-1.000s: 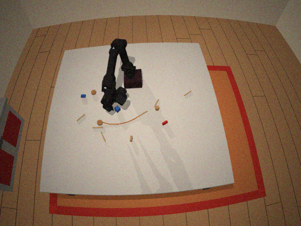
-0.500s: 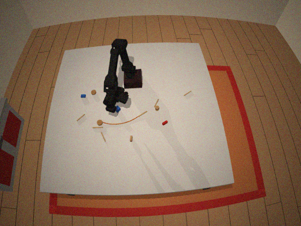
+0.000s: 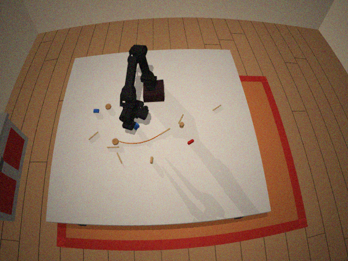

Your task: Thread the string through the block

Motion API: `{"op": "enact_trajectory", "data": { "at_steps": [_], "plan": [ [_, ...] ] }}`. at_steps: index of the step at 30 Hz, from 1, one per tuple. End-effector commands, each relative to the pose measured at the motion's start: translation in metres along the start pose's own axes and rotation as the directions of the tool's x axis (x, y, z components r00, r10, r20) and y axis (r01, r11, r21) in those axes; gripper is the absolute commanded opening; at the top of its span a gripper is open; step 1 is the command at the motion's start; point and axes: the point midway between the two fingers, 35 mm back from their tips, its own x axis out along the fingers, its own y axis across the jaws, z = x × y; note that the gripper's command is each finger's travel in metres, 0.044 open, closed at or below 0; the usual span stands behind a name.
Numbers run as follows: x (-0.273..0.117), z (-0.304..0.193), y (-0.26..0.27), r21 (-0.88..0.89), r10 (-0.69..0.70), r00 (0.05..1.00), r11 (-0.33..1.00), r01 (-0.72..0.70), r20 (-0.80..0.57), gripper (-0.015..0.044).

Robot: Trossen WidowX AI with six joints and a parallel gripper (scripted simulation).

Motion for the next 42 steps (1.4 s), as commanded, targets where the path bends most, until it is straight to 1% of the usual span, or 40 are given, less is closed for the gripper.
{"op": "enact_trajectory", "data": {
  "at_steps": [1,7,16,17,36,42],
  "plan": [
    [0.0,0.0,0.0,0.001,0.0,1.0,1.0,0.0,0.0,0.0242],
    [0.0,0.0,0.0,0.001,0.0,1.0,1.0,0.0,0.0,0.0242],
    [0.0,0.0,0.0,0.0,0.0,1.0,1.0,0.0,0.0,0.0006],
    [0.0,0.0,0.0,0.0,0.0,1.0,1.0,0.0,0.0,0.0],
    [0.0,0.0,0.0,0.0,0.0,1.0,1.0,0.0,0.0,0.0],
    [0.0,0.0,0.0,0.0,0.0,1.0,1.0,0.0,0.0,0.0157]
  ]
}}
